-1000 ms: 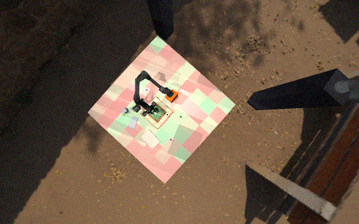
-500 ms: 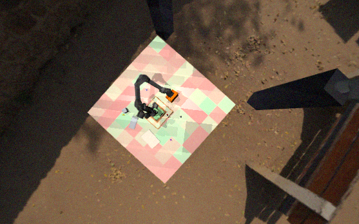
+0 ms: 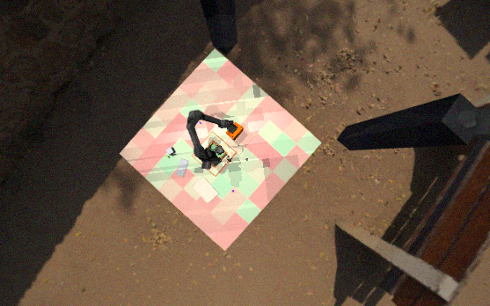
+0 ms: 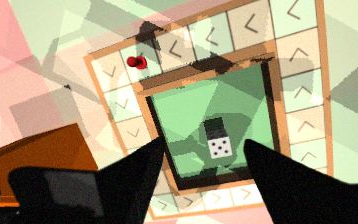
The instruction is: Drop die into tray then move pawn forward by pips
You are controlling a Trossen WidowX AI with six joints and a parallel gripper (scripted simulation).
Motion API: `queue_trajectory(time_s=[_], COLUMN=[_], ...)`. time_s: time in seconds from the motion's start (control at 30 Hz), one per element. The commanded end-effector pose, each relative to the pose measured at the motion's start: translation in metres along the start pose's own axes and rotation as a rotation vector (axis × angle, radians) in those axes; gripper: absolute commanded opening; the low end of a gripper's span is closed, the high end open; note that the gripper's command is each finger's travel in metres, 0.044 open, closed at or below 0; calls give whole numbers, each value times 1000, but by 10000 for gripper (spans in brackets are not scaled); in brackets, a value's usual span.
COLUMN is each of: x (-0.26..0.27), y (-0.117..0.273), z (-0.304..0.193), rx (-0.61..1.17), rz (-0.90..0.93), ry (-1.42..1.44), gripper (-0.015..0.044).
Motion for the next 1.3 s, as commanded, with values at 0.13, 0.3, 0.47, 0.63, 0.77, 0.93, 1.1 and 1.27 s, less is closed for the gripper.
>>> queue_trajectory(time_s=[0.13, 0.3, 0.47, 0.63, 0.77, 0.93, 1.1, 1.27], x=[52, 83, 93, 93, 93, 92, 92, 91], y=[-18, -29, -32, -32, -32, -47, -51, -60], z=[33, 45, 47, 47, 48, 47, 47, 47], rx=[18, 16, 14, 14, 14, 14, 14, 14], rz=[-29, -61, -71, -71, -71, -71, -71, -71], ry=[-583, -940, -1038, -1038, -1038, -1039, -1039, -1039], gripper=[200, 200, 200, 200, 200, 200, 200, 200])
Point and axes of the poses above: the point midway between the two fingers, 35 mm back from their tips, its own y axis back along the fingers, its own x axis across the jaws, z = x × y, the point moved 6 cm from there along y, back along the fingers, and after that the axes turned 11 degrees about -y, right-handed, at the moved point
